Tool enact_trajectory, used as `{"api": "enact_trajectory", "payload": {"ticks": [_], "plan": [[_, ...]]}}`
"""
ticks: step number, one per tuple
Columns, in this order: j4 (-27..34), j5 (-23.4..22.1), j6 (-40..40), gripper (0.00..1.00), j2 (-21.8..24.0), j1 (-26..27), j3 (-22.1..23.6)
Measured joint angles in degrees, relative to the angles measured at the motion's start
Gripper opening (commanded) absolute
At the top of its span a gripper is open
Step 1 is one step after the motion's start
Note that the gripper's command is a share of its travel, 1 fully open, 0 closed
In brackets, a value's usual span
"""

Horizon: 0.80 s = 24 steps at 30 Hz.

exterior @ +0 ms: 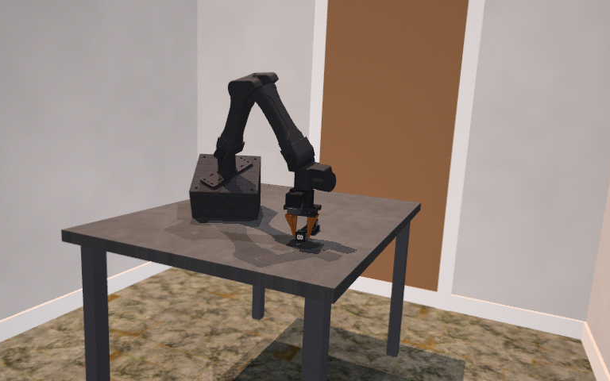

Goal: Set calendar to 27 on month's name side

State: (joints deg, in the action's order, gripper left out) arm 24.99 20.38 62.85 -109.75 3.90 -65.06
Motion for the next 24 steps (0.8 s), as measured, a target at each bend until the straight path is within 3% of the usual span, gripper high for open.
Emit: {"api": "enact_trajectory", "payload": {"ticks": [8,9,24], "plan": [[0.0,0.0,0.0,0.45,0.0,0.0,0.0],[0.0,0.0,0.0,0.26,0.0,0.0,0.0],[0.0,0.0,0.0,0.26,0.0,0.0,0.0]]}}
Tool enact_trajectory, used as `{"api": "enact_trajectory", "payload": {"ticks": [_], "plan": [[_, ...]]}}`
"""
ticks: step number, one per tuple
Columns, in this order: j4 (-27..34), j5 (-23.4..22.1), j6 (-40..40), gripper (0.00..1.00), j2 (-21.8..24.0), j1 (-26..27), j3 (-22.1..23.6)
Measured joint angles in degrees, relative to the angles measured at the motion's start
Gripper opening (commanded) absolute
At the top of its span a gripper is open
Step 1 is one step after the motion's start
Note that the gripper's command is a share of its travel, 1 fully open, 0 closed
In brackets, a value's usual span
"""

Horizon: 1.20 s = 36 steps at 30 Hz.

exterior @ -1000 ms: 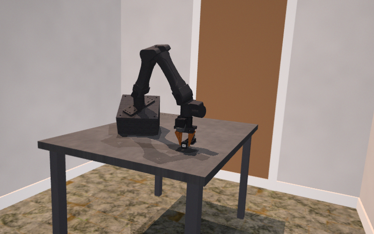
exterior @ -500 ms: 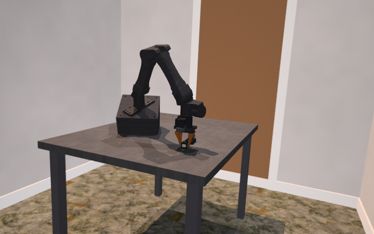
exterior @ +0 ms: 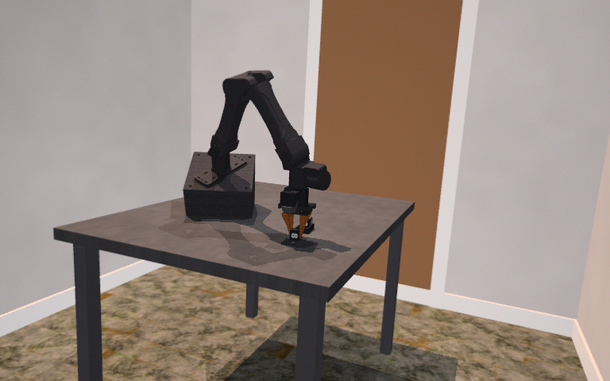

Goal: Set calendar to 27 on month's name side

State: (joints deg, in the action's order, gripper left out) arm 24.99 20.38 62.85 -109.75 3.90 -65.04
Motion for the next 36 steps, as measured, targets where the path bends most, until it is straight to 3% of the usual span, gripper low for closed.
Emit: {"api": "enact_trajectory", "payload": {"ticks": [25,36], "plan": [[0.5,0.0,0.0,0.26,0.2,0.0,0.0],[9.5,0.8,2.6,0.26,7.6,-3.2,-1.6]]}}
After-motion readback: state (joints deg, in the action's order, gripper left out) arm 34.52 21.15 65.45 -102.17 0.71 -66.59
